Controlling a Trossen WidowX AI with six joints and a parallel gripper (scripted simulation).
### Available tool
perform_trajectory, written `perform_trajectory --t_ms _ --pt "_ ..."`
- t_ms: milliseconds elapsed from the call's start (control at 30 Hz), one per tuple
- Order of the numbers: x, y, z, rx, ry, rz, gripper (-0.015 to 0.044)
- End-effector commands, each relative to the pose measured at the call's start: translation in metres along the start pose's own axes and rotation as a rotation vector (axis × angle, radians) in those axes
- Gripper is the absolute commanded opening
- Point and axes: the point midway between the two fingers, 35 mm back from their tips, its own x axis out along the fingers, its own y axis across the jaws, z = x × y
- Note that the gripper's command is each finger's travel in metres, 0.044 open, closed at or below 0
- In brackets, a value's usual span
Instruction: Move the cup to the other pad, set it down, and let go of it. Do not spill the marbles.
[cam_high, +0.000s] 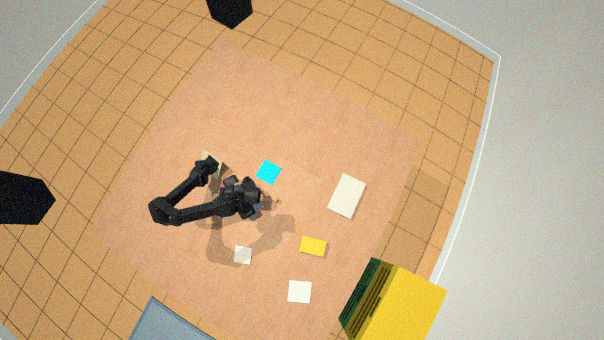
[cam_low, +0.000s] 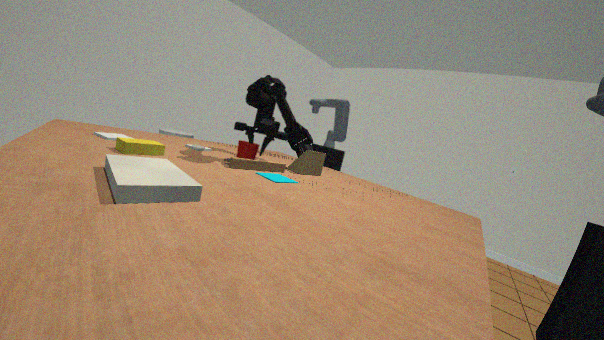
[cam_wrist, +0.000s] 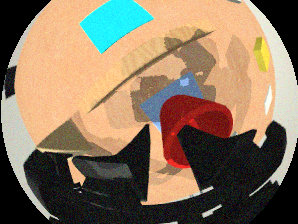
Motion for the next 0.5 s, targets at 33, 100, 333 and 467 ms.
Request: perform_trajectory --t_ms 33,100,333,467 --pt "0.0 0.0 0.0 0.0 0.0 0.0 0.0095" --pt "0.0 0.0 0.0 0.0 0.0 0.0 0.0062" --pt "0.0 0.0 0.0 0.0 0.0 0.0 0.0016" --pt "0.0 0.0 0.0 0.0 0.0 0.0 0.0"
